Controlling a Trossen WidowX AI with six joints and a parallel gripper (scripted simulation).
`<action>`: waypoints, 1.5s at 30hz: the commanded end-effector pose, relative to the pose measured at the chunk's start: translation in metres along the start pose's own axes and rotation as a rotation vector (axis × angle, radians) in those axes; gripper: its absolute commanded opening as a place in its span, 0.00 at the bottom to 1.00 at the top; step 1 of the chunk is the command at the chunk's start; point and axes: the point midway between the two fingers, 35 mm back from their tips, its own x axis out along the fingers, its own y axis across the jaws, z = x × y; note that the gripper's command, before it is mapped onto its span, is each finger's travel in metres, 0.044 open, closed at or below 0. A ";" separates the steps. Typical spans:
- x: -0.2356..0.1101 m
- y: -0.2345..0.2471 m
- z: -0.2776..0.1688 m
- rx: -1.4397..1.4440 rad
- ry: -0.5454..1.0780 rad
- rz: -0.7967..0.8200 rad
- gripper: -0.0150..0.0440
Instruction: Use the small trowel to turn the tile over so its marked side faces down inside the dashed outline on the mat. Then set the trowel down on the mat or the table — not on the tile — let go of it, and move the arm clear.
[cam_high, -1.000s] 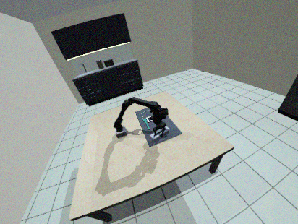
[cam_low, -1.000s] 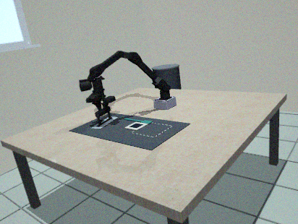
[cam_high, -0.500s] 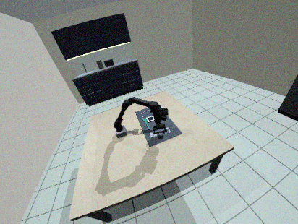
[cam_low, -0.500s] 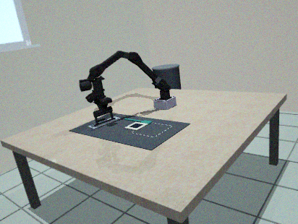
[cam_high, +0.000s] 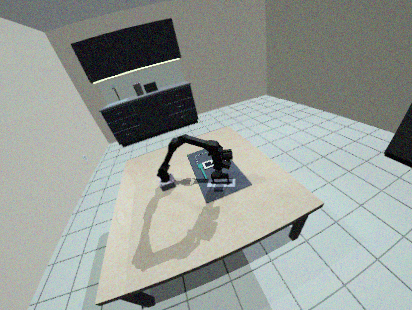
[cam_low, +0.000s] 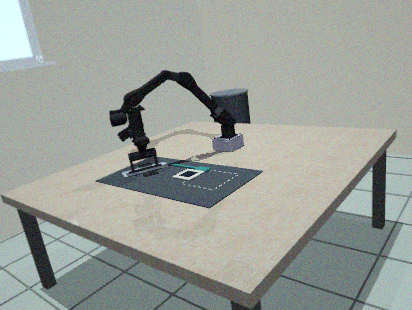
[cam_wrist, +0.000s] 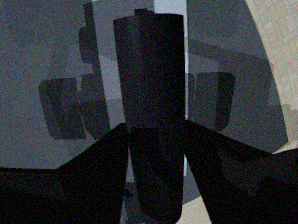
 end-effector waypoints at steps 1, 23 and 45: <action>0.000 0.000 0.000 0.023 0.000 -0.001 0.52; 0.000 0.000 0.000 0.023 0.000 -0.001 0.71; -0.045 0.000 -0.003 0.306 0.000 -0.001 0.71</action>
